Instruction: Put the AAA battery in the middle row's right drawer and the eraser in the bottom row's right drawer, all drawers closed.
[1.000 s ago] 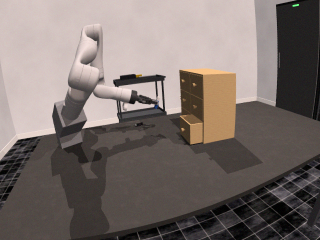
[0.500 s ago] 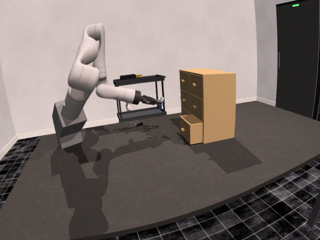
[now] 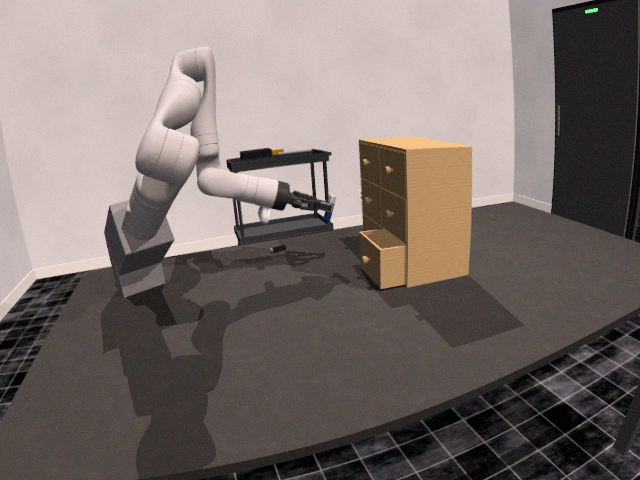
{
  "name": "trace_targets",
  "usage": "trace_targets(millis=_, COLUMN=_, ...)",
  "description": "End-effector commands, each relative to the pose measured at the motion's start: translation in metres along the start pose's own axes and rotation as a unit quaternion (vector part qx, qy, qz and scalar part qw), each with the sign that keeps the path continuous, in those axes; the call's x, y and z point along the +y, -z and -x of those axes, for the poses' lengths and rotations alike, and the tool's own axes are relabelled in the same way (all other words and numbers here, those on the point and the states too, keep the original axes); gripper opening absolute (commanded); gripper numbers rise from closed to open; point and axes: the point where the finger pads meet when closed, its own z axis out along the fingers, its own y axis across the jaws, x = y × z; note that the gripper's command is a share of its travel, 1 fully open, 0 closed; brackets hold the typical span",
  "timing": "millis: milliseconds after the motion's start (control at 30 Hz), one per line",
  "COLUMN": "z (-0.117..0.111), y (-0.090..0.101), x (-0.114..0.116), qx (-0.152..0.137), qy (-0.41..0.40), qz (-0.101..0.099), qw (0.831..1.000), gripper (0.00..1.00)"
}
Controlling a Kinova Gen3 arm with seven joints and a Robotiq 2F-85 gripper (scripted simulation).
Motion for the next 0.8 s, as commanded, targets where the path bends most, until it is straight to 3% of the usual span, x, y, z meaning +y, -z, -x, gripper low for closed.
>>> trace_targets(millis=0, z=-0.002, y=-0.003, x=-0.006, qx=0.005, qy=-0.001, qz=0.0, qw=1.0, gripper=0.19)
trace_targets(millis=767, z=0.006, y=-0.025, x=-0.043, qx=0.006, qy=-0.001, qz=0.0, qw=1.0, gripper=0.19)
